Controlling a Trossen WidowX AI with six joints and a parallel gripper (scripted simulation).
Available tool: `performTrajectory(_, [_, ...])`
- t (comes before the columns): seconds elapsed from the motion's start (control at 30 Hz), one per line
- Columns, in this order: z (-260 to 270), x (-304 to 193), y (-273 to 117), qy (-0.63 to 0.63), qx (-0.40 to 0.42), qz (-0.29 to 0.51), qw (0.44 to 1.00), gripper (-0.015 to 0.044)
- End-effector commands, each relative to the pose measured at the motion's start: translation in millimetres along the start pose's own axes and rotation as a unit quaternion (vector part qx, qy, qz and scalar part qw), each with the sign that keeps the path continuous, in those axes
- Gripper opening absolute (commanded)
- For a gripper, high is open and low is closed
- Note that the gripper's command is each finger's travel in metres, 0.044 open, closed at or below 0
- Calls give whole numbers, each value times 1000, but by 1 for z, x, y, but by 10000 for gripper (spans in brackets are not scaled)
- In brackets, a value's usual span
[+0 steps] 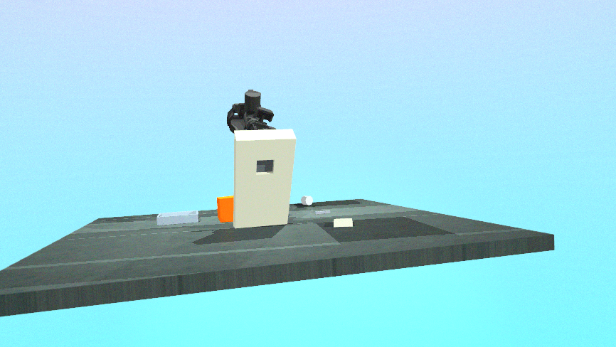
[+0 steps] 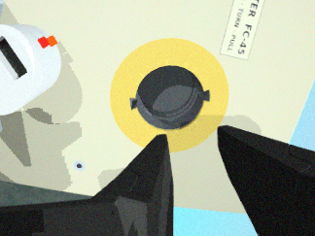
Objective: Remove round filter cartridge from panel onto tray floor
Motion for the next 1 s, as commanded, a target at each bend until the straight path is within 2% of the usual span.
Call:
performTrajectory(0.0, [-14,-2,-6,1,4,2,1000,170])
performTrajectory(0.23, [-63,-8,-44,0,-4,0,1000,354])
performTrajectory(0.3, [-60,-7,-42,32,3,-1,999,305])
performTrajectory(0.5, [-30,0,-24,305,68,11,950,305])
performTrajectory(0.7, [1,6,-10,557,123,62,819,305])
performTrajectory(0.93, [38,13,1,779,149,155,590,305])
performTrajectory(0.97, [41,13,2,791,149,162,571,305])
Point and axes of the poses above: the point midway between the two fingers, 35 mm back from their tips, its own y axis out along the fingers, its own z axis across the jaws, x = y × z, the point moved 5 cm from there along -y, back along the fingers, and after that the axes turned 12 degrees about y, right-handed, at the moved point
